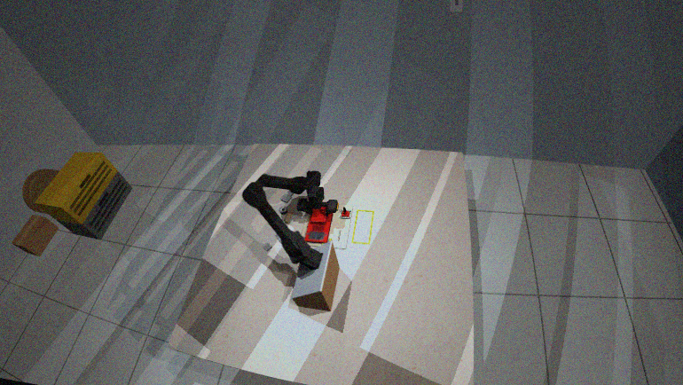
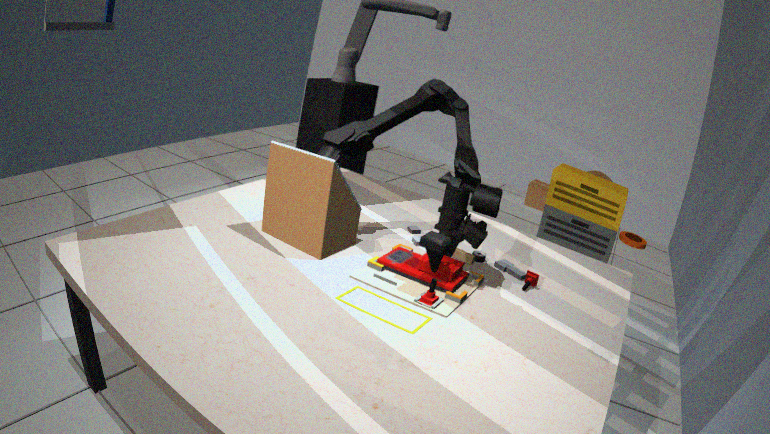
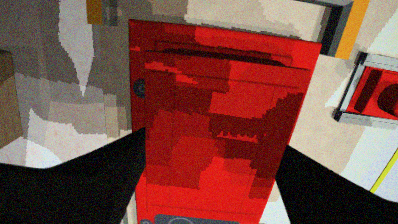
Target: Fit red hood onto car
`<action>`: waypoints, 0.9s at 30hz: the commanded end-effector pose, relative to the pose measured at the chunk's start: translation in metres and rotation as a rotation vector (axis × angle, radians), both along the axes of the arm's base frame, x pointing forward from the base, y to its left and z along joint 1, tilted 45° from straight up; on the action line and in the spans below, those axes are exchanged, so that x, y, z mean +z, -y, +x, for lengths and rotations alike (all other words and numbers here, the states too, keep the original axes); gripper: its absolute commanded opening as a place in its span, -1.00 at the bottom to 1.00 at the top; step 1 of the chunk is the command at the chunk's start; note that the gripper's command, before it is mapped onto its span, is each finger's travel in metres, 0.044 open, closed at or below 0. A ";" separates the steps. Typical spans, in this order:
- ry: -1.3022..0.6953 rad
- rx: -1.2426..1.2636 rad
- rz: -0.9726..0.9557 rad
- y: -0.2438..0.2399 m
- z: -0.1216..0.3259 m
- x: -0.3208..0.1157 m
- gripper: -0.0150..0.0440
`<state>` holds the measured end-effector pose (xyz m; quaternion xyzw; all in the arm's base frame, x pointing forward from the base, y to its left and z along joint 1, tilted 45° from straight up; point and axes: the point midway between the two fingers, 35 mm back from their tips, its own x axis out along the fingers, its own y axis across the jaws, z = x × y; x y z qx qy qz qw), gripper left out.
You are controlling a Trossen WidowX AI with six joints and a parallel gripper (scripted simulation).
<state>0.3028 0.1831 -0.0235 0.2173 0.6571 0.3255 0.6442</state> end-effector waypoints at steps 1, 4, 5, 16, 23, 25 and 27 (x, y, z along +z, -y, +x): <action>0.000 0.000 0.000 0.000 0.000 0.000 -0.31; 0.000 0.000 0.000 0.000 0.000 0.000 -0.05; 0.000 0.000 0.000 0.000 0.000 0.000 0.04; 0.000 0.000 0.000 0.000 0.000 0.000 1.00; 0.001 -0.001 -0.003 0.017 0.004 0.016 1.00; 0.002 -0.001 -0.003 0.031 0.006 0.030 1.00; 0.003 -0.002 -0.002 0.044 0.006 0.042 1.00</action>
